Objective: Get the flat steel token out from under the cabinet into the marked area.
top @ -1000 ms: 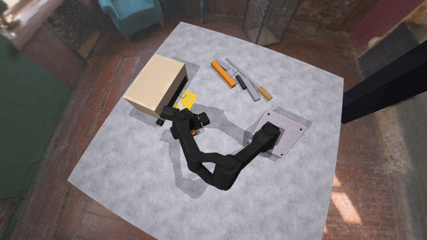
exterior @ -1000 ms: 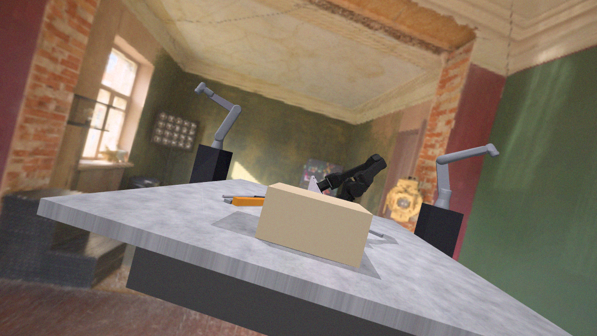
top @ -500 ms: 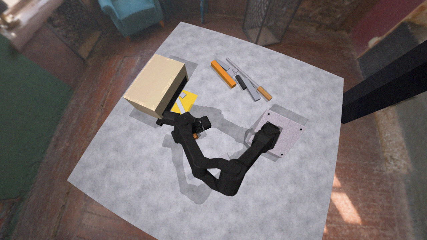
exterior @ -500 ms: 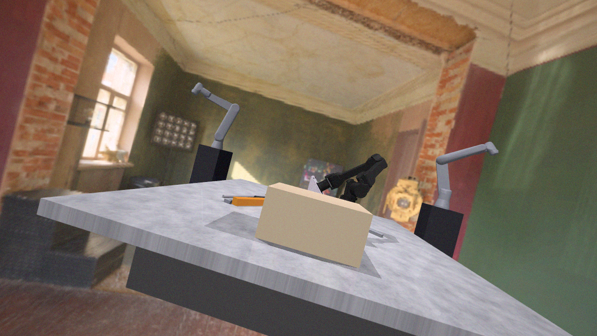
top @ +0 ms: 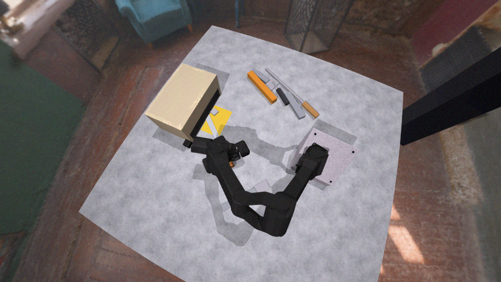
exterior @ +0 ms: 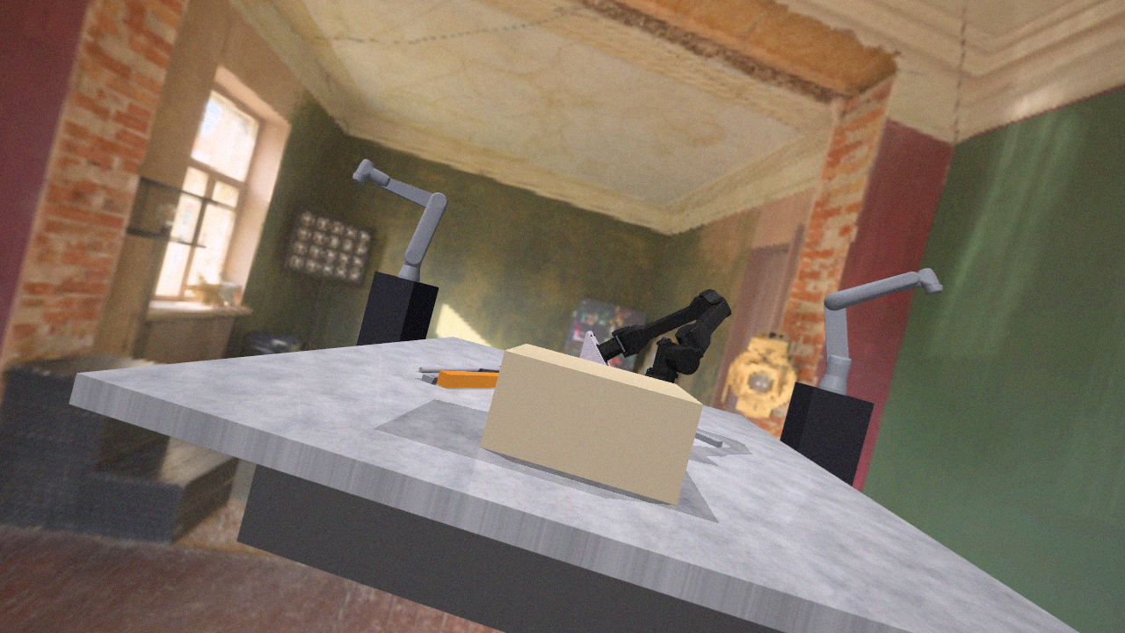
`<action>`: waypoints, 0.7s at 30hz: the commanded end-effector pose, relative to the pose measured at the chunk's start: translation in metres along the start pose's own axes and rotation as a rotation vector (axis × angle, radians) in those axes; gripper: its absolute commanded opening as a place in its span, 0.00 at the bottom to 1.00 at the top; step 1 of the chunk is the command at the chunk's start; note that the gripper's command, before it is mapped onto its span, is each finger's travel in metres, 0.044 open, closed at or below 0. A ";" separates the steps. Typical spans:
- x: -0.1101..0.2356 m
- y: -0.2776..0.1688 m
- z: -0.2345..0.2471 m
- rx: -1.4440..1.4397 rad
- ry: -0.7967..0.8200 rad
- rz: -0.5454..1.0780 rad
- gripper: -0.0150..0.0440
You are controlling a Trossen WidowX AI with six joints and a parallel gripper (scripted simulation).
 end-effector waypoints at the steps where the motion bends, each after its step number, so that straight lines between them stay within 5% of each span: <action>1: -0.001 -0.008 0.000 0.001 -0.006 -0.001 0.25; 21: -0.001 -0.036 0.005 0.000 -0.006 0.000 0.25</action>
Point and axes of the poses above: the point midway between the two fingers, 35 mm back from their tips, its own x axis back along the fingers, its own z axis across the jaws, y = z × x, the point moved 9 cm from there along x, back along the fingers, and after that the axes turned 3 degrees about x, right-handed, at the moved point
